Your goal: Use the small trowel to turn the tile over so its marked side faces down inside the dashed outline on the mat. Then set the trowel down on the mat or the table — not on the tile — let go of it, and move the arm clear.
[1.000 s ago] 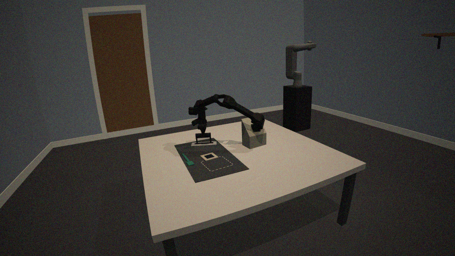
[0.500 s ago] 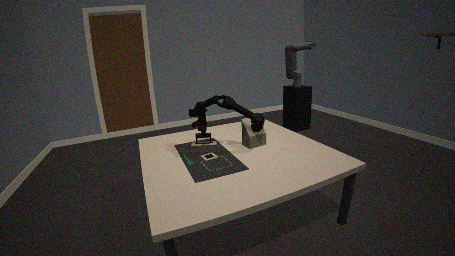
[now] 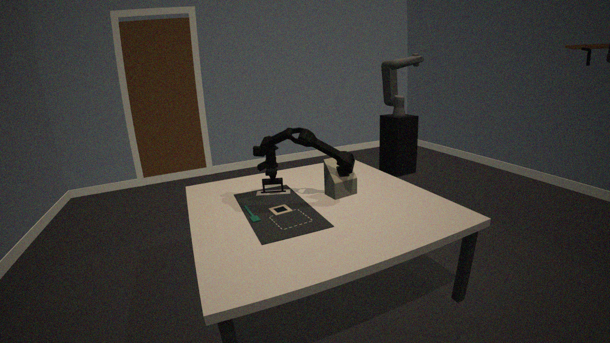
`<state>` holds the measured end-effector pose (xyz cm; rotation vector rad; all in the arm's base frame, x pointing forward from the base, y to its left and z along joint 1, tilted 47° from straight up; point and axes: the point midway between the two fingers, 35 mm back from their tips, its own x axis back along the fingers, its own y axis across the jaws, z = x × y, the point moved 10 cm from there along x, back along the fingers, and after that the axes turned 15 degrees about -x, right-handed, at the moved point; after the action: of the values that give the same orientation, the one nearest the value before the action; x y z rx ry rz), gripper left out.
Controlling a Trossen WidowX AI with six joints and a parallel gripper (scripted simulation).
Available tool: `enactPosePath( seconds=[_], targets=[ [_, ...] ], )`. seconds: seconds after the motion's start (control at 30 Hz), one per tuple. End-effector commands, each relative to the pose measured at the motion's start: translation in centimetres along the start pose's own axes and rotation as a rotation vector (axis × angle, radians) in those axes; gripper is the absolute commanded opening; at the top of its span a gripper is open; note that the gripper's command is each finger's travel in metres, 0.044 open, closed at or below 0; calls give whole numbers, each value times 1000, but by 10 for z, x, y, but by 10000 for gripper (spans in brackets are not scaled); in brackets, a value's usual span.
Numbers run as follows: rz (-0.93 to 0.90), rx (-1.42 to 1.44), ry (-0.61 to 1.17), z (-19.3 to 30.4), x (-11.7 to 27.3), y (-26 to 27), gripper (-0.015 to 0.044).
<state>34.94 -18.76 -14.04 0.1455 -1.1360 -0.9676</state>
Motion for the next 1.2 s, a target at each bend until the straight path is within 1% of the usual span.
enactPosePath(
  seconds=[0.0, 0.2, 1.17],
  targets=[
    [3, -3, -3, 0, 0, -1, 130],
    [3, 42, -3, 0, 0, -1, 130],
    [4, 912, -1, 0, -1, -1, 130]
  ],
)
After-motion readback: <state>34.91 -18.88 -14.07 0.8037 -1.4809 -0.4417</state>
